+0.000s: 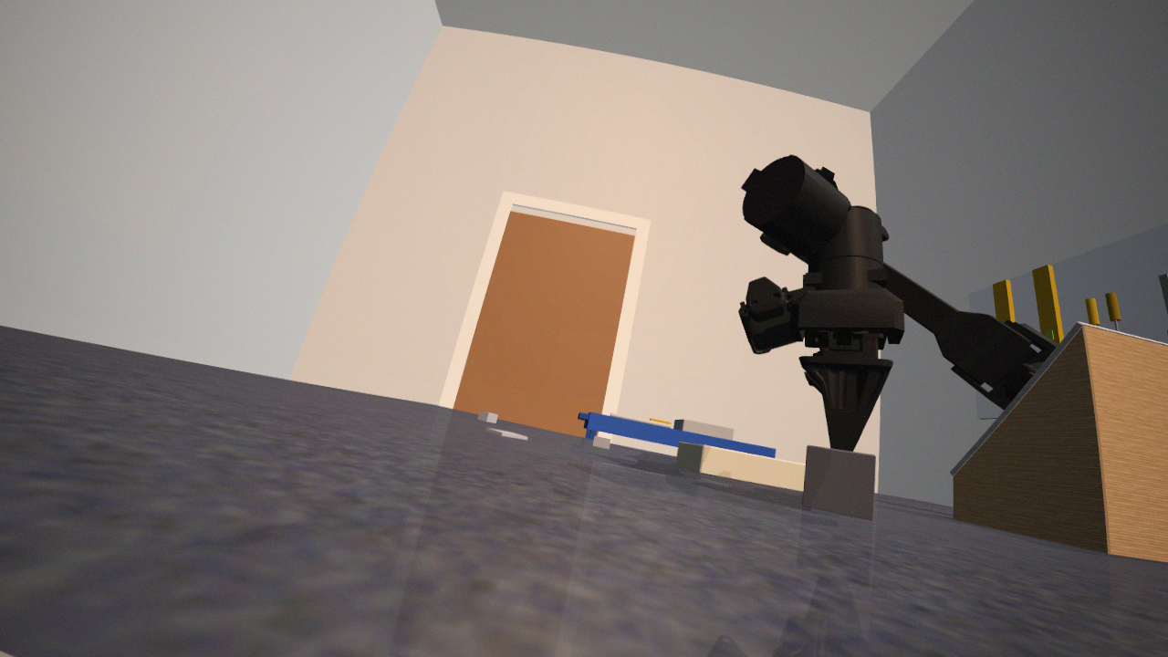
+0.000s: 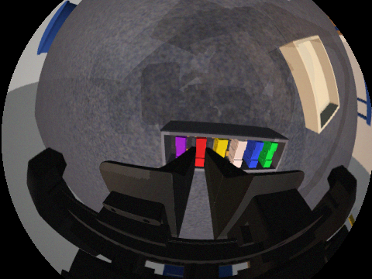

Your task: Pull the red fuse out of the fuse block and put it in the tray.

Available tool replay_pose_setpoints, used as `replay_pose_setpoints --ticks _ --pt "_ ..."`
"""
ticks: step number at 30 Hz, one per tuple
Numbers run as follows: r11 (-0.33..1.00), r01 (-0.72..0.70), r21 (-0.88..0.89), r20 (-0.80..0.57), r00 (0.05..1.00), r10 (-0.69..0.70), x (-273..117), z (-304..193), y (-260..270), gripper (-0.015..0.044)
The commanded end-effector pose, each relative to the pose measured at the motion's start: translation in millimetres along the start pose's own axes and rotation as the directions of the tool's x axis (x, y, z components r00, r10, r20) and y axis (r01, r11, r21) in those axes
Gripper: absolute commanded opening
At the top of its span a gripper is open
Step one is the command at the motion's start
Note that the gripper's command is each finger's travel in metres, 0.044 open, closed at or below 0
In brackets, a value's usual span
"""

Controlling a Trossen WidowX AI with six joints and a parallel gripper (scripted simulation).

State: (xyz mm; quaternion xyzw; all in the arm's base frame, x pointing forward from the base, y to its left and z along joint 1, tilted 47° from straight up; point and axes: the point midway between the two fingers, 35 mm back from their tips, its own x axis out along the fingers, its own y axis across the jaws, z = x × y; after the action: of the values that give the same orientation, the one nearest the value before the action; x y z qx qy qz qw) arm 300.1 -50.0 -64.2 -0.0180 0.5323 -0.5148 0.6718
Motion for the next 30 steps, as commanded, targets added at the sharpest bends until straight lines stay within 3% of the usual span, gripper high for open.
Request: replay_pose_setpoints --ticks 1,30 --pt "1.0 0.0 0.0 0.0 1.0 0.0 -1 0 0 0.0" --pt "1.0 0.0 -0.002 0.001 1.0 0.0 -15 0 1 0.0"
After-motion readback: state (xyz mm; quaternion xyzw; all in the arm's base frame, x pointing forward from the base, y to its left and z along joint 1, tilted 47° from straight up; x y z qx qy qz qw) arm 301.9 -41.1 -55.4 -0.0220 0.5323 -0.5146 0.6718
